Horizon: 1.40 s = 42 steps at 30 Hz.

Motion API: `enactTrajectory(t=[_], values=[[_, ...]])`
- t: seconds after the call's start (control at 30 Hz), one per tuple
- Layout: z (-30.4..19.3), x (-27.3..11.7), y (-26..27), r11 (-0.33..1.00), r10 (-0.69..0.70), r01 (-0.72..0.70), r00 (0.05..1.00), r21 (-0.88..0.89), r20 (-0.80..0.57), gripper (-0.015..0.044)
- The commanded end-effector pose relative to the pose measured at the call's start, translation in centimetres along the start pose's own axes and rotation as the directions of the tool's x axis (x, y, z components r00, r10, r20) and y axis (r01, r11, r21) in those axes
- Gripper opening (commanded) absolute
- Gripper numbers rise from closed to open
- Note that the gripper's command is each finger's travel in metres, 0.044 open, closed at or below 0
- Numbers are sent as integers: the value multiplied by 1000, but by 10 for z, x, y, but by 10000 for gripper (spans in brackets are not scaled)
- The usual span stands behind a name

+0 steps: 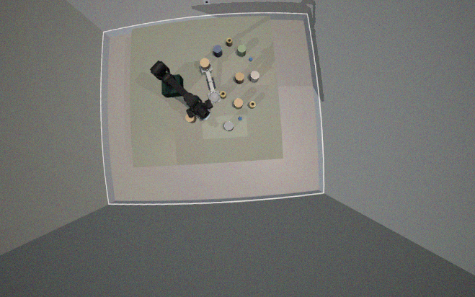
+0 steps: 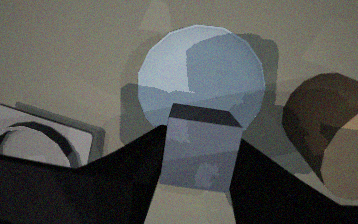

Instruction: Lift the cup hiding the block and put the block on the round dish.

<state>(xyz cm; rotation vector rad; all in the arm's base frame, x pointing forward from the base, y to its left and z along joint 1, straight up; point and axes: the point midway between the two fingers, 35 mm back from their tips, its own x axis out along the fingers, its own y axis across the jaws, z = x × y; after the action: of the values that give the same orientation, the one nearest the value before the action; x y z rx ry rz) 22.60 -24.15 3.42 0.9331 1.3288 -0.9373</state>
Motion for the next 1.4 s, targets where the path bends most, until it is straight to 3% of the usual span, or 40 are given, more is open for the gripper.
enactTrajectory(t=[0.0,0.27,0.97,1.37], values=[[2,6,-4,1000,0,0,1000,-11,2,0],[1,43,-4,1000,0,0,1000,-11,2,0],[1,64,-4,1000,0,0,1000,-11,2,0],[1,59,-3,1000,1,-1,1000,-6,3,315]])
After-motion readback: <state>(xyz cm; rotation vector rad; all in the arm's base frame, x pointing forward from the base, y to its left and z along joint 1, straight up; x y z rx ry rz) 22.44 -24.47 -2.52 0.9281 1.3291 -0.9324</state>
